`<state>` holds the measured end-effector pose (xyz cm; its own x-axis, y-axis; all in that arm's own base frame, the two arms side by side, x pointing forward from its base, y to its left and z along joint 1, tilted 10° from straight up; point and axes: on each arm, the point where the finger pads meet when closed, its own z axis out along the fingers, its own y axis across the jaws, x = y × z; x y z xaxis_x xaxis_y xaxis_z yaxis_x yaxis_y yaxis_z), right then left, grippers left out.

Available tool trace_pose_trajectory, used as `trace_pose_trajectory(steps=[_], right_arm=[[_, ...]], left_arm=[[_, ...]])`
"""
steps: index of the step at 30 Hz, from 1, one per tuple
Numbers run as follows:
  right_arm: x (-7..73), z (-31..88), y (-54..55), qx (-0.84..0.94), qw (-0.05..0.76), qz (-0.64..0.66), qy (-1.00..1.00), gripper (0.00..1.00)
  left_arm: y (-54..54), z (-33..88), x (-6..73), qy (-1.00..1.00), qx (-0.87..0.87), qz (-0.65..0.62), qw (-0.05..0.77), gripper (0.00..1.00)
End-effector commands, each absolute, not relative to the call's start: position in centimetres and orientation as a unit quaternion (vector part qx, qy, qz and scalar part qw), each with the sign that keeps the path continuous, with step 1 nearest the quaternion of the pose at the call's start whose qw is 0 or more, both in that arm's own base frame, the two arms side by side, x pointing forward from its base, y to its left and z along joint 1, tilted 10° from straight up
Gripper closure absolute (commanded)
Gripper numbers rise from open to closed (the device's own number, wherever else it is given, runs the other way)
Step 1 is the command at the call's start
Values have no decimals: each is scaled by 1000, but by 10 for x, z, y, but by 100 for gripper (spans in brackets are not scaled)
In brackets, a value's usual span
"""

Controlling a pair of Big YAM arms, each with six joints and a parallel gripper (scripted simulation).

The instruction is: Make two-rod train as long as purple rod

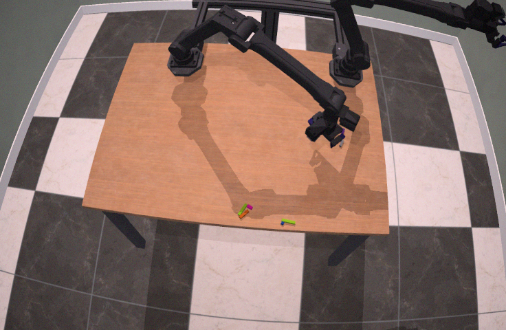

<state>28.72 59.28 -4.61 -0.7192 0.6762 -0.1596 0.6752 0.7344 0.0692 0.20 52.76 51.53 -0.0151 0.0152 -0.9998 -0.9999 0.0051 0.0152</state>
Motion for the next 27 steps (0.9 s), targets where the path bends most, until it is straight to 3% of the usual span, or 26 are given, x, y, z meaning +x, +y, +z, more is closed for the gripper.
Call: trace_pose_trajectory(steps=[1, 12, 20, 27], right_arm=[[293, -13, 613, 361, 89, 31, 928, 0], [293, -13, 613, 361, 89, 31, 928, 0], [342, -29, 607, 365, 89, 14, 927, 0], [319, -40, 605, 352, 87, 0, 932, 0]], left_arm=[[522, 531, -5, 482, -488, 517, 512, 0], [522, 531, -5, 482, -488, 517, 512, 0], [522, 531, -5, 482, -488, 517, 512, 0], [522, 531, -5, 482, -488, 517, 512, 0]])
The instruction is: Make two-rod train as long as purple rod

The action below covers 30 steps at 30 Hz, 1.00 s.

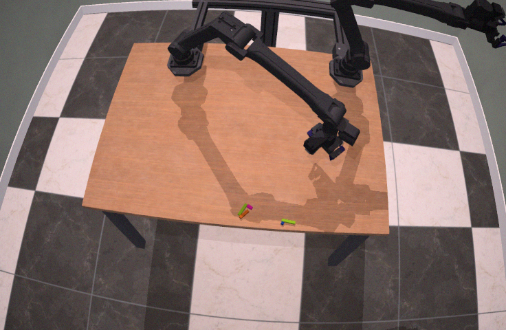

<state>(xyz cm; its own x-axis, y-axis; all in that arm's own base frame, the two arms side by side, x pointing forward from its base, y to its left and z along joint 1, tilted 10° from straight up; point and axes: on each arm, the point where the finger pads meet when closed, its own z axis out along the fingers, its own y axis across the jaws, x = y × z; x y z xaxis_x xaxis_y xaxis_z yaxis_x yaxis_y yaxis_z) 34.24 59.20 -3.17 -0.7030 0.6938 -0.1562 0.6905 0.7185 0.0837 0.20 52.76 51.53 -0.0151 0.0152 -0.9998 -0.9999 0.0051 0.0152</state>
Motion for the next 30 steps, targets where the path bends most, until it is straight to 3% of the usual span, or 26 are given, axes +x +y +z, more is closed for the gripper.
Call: trace_pose_trajectory(steps=[1, 30], right_arm=[[319, -40, 605, 353, 87, 0, 931, 0], [328, -35, 602, 360, 88, 3, 929, 0]], left_arm=[[522, 531, -5, 482, -488, 517, 512, 0], [522, 531, -5, 482, -488, 517, 512, 0]])
